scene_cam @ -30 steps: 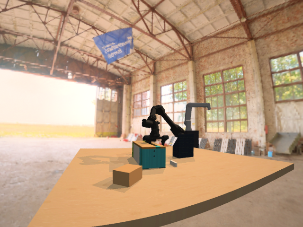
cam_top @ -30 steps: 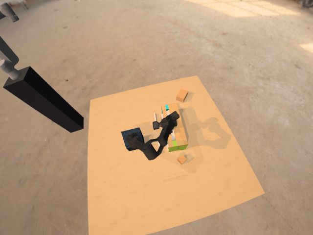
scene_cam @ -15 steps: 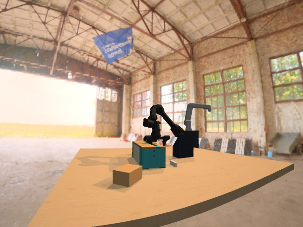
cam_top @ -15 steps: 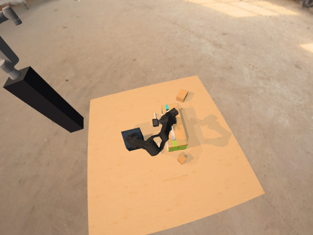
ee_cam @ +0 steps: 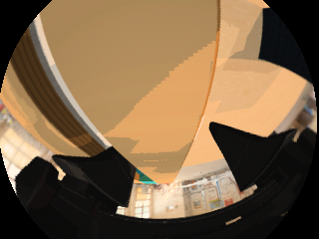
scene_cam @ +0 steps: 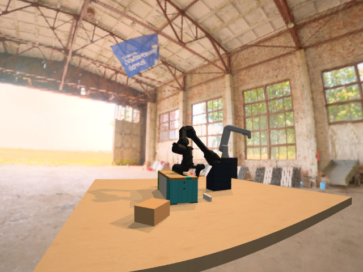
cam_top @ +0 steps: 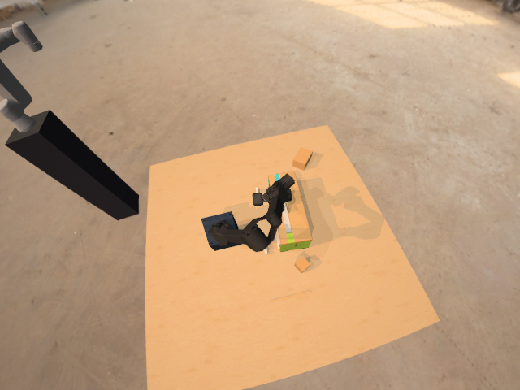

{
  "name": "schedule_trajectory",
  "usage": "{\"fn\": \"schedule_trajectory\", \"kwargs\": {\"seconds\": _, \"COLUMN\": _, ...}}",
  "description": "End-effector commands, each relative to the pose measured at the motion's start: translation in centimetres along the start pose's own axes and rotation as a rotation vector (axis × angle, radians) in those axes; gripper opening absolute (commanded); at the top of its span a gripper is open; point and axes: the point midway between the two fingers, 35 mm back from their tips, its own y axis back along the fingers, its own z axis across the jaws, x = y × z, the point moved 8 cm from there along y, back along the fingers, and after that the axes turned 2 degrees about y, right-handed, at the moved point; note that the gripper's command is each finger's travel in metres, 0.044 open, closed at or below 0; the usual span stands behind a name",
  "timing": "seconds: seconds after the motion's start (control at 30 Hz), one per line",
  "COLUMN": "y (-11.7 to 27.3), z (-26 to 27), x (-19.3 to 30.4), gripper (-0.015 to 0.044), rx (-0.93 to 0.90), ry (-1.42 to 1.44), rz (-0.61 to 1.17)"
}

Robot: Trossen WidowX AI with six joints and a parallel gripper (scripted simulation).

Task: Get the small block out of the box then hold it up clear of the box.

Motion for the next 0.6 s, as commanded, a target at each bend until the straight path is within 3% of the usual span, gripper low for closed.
{"fn": "schedule_trajectory", "kwargs": {"seconds": 0.0, "y": -0.1, "z": 0.3, "x": 0.8, "gripper": 0.0400, "rx": -0.004, "ry": -0.006, "rz": 0.008}}
{"fn": "schedule_trajectory", "kwargs": {"seconds": 0.57, "y": -1.0, "z": 0.4, "x": 3.2, "gripper": 0.0400, "rx": -0.005, "ry": -0.007, "rz": 0.010}}
